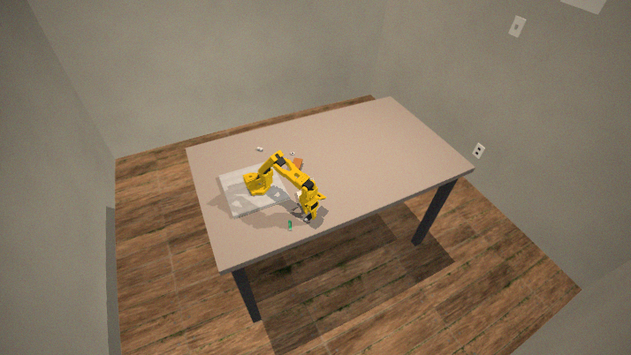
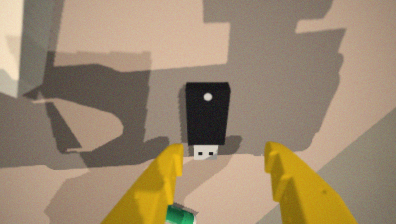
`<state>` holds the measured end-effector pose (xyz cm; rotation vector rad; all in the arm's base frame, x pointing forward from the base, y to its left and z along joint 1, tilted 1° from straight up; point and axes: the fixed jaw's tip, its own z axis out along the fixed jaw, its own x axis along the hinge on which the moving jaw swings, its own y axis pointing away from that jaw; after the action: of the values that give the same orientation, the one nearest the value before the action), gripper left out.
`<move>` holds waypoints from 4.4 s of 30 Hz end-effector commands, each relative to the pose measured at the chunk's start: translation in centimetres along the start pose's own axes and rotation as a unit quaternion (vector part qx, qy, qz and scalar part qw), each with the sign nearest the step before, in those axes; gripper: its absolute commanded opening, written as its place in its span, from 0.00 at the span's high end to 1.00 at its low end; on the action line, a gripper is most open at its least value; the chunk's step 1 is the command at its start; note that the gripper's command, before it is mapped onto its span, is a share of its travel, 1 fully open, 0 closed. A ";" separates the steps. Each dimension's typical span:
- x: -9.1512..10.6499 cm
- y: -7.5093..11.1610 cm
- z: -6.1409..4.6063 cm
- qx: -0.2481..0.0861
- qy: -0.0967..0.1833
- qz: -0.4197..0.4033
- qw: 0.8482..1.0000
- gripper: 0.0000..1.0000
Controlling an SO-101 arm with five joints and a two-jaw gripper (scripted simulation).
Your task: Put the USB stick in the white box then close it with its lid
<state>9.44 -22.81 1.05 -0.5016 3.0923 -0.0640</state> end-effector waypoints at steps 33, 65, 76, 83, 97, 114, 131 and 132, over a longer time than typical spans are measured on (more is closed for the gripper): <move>0.1 0.6 1.9 -0.014 0.000 0.006 1.000 0.80; 0.1 0.7 2.0 -0.014 0.000 0.006 1.000 0.80; 0.1 0.7 1.9 -0.014 0.000 0.006 1.000 0.80; 0.1 0.7 1.9 -0.014 0.000 0.006 1.000 0.82; 0.1 0.7 1.9 -0.014 0.000 0.006 1.000 0.90; 0.1 0.7 1.9 -0.014 0.000 0.006 1.000 0.92; 0.1 0.7 1.8 -0.014 0.000 0.006 1.000 0.92; 0.1 0.7 1.8 -0.014 0.000 0.006 1.000 0.92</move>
<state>9.36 -22.60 -0.52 -0.4978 3.0937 -0.0580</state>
